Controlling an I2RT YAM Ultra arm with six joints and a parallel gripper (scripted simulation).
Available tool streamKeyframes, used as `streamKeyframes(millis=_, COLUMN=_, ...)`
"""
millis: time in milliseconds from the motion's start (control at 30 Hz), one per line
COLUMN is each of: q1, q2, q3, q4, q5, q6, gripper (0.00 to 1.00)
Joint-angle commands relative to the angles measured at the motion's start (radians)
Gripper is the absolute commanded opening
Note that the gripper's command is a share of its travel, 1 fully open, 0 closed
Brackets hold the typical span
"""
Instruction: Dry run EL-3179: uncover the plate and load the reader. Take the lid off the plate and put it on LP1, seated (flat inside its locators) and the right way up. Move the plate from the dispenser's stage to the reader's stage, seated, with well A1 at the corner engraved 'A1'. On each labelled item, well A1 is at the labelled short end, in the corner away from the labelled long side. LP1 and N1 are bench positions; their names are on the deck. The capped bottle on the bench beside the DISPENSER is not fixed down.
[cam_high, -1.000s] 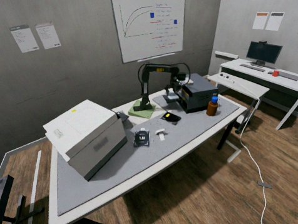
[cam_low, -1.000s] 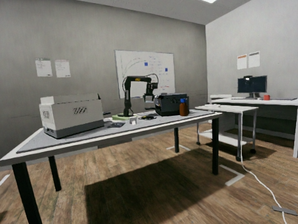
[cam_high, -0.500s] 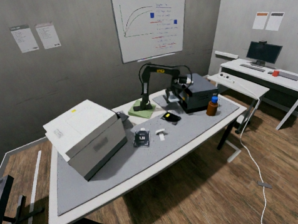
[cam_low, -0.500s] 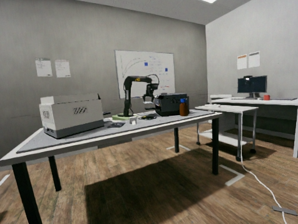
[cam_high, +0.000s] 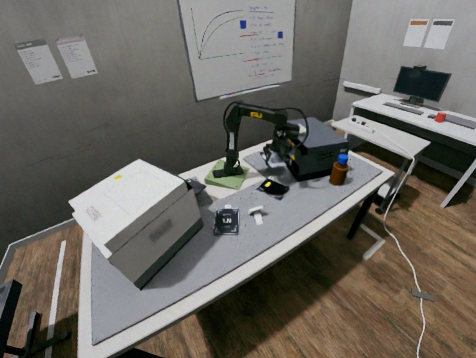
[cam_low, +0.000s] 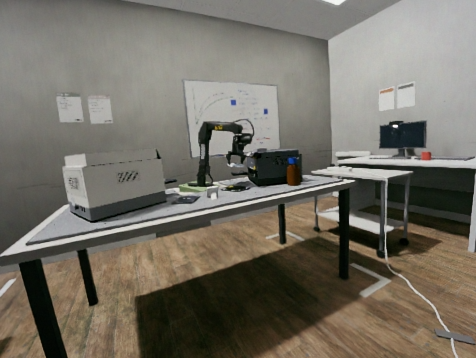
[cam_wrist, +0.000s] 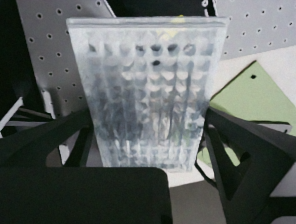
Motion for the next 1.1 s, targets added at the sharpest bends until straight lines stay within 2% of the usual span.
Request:
streamKeyframes(millis=0, q1=-0.022, q2=0.008, q3=0.049, q4=-0.014, q5=-0.008, q6=-0.064, gripper=0.86)
streamKeyframes(millis=167, q1=-0.073, q2=-0.011, q3=0.048, q4=0.007, q5=-0.005, q6=-0.123, gripper=0.86)
streamKeyframes(millis=333, q1=-0.128, q2=0.024, q3=0.050, q4=-0.007, q5=-0.015, q6=-0.196, gripper=0.86)
streamKeyframes(millis=433, q1=-0.157, q2=-0.001, q3=0.049, q4=0.013, q5=-0.016, q6=-0.226, gripper=0.86)
streamKeyframes(millis=467, q1=-0.170, q2=0.029, q3=0.051, q4=-0.008, q5=-0.023, q6=-0.248, gripper=0.86)
streamKeyframes(millis=633, q1=-0.201, q2=0.012, q3=0.053, q4=0.001, q5=-0.020, q6=-0.288, gripper=0.86)
streamKeyframes(millis=833, q1=-0.265, q2=0.041, q3=0.054, q4=-0.002, q5=-0.031, q6=-0.370, gripper=0.86)
streamKeyframes(millis=933, q1=-0.294, q2=0.017, q3=0.053, q4=0.013, q5=-0.031, q6=-0.399, gripper=0.86)
streamKeyframes(millis=967, q1=-0.307, q2=0.044, q3=0.055, q4=-0.005, q5=-0.038, q6=-0.422, gripper=0.86)
streamKeyframes(millis=1067, q1=-0.328, q2=0.049, q3=0.056, q4=-0.005, q5=-0.040, q6=-0.451, gripper=0.86)
